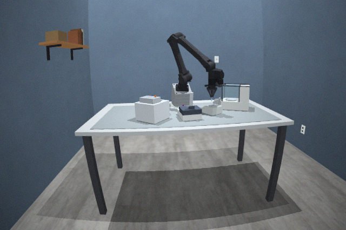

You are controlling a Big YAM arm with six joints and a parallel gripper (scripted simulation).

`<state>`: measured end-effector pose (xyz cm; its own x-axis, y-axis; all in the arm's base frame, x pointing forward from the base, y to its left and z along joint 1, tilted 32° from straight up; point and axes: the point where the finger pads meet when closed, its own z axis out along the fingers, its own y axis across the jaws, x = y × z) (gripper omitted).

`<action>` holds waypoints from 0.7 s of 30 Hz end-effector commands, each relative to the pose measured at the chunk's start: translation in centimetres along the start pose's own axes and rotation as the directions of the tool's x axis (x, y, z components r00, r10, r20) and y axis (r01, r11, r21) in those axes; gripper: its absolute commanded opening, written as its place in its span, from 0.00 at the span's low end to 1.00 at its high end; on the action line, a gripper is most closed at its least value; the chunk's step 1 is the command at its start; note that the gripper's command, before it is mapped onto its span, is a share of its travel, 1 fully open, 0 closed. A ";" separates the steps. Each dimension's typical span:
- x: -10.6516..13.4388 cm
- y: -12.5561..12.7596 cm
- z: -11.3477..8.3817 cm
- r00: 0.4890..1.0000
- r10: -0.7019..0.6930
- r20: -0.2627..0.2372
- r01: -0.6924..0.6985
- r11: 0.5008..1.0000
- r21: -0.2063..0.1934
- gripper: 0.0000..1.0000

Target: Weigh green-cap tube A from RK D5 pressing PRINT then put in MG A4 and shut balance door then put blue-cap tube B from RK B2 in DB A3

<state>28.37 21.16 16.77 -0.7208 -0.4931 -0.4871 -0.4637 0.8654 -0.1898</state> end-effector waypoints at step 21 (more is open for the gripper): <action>-0.4 -0.4 1.1 1.000 0.002 0.006 -0.002 1.000 0.001 0.09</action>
<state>28.69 21.03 16.26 -0.7213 -0.4885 -0.4911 -0.4603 0.8678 -0.1872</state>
